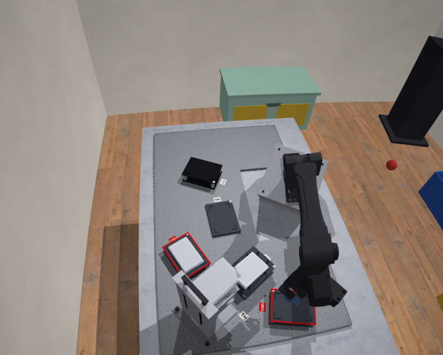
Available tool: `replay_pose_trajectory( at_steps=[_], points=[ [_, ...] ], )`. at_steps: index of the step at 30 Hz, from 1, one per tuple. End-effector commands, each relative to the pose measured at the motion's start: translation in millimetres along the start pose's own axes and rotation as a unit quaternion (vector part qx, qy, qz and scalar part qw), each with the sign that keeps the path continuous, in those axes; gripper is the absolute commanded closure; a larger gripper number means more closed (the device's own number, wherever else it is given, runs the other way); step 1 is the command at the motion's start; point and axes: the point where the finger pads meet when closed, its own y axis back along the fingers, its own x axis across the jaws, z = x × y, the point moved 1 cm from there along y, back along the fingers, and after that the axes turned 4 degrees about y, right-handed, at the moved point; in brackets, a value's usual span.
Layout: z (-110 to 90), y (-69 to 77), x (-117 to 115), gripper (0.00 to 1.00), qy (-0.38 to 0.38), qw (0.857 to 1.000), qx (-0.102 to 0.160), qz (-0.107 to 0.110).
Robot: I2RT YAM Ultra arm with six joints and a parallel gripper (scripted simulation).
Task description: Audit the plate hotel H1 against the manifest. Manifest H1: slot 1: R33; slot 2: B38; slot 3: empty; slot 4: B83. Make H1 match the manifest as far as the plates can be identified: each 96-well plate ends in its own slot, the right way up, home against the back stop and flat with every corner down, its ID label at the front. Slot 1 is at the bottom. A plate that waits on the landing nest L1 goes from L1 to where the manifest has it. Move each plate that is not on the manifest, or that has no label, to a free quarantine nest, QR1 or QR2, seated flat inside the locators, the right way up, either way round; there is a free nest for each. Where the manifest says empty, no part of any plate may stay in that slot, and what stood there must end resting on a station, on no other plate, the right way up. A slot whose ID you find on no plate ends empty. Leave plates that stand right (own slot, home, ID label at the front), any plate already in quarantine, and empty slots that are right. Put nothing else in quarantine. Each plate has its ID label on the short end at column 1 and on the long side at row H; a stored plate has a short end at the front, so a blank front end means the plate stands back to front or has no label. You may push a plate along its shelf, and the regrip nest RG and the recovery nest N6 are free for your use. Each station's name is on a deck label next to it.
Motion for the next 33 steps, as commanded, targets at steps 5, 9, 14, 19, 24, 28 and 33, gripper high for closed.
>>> replay_pose_trajectory(
  at_steps=[5,9,14,19,24,28,33],
  points=[
    [-17,10.2,1,0.00,-0.055,0.998,-0.009,-0.007],
    [-27,10.1,1,0.00,-0.090,0.996,-0.009,-0.007],
    [-44,9.8,3,0.00,-0.147,0.989,-0.009,-0.007],
    [-60,9.6,4,0.00,-0.204,0.979,-0.009,-0.007],
    [-70,9.5,5,0.00,-0.238,0.971,-0.009,-0.007],
    [-83,9.3,6,0.00,-0.283,0.959,-0.009,-0.007],
    [-100,9.1,7,0.00,-0.338,0.941,-0.009,-0.007]
  ],
)
